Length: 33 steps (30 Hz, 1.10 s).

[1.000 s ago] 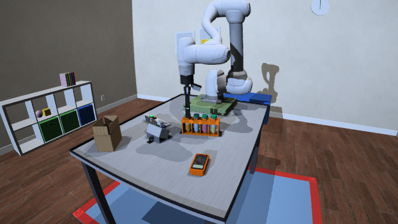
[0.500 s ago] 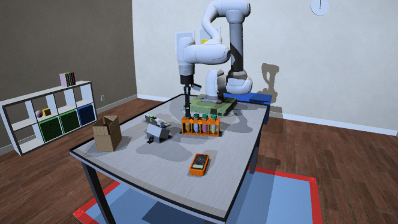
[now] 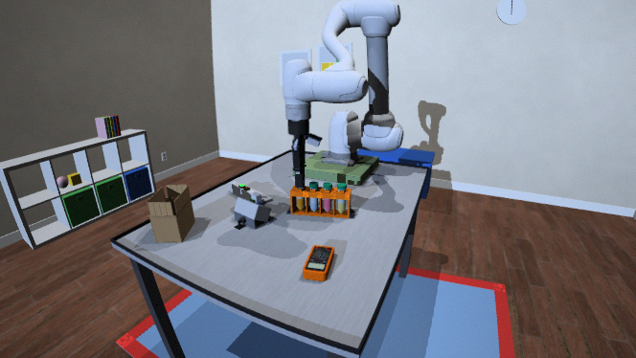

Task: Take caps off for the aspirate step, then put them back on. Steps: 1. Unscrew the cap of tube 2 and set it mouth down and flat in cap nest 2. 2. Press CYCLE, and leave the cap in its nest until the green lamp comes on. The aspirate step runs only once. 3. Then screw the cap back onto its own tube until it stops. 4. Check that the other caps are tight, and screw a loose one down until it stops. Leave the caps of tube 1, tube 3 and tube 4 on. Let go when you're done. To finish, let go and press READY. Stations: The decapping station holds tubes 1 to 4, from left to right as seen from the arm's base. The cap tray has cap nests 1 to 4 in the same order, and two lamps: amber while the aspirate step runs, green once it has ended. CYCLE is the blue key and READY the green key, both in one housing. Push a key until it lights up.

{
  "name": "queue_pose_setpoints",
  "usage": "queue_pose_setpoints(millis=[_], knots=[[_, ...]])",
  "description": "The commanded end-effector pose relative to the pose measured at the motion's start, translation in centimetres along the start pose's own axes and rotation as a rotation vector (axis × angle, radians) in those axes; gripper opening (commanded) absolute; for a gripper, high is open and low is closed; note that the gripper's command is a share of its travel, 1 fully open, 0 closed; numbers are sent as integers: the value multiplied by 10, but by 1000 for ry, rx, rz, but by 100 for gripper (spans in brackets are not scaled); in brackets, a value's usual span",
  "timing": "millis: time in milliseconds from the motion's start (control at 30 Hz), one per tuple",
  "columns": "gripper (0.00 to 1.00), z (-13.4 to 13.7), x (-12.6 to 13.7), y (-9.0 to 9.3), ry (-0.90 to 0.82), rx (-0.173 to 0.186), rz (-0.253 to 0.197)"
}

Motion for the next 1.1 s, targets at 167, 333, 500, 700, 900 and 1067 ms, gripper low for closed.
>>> queue_pose_setpoints(millis=[167, 333, 500, 700, 900, 1067], knots=[[30, -1, 0, 2, 150, -1, 0], [30, -1, 0, 2, 249, -1, 0], [41, -1, 0, 3, 278, -1, 0], [41, 0, 0, 1, 274, 0, 0], [41, 0, 0, 1, 274, 0, 0], [41, 1, 0, -17, 275, 2, 0]])
Point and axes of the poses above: the point where the finger pads meet when closed, its own y axis out along the fingers, its own z axis across the jaws, x = y × z, the point moved 9 cm from there along -y, back along the fingers, and after that the axes turned 9 degrees about y, right-handed, at the moved point
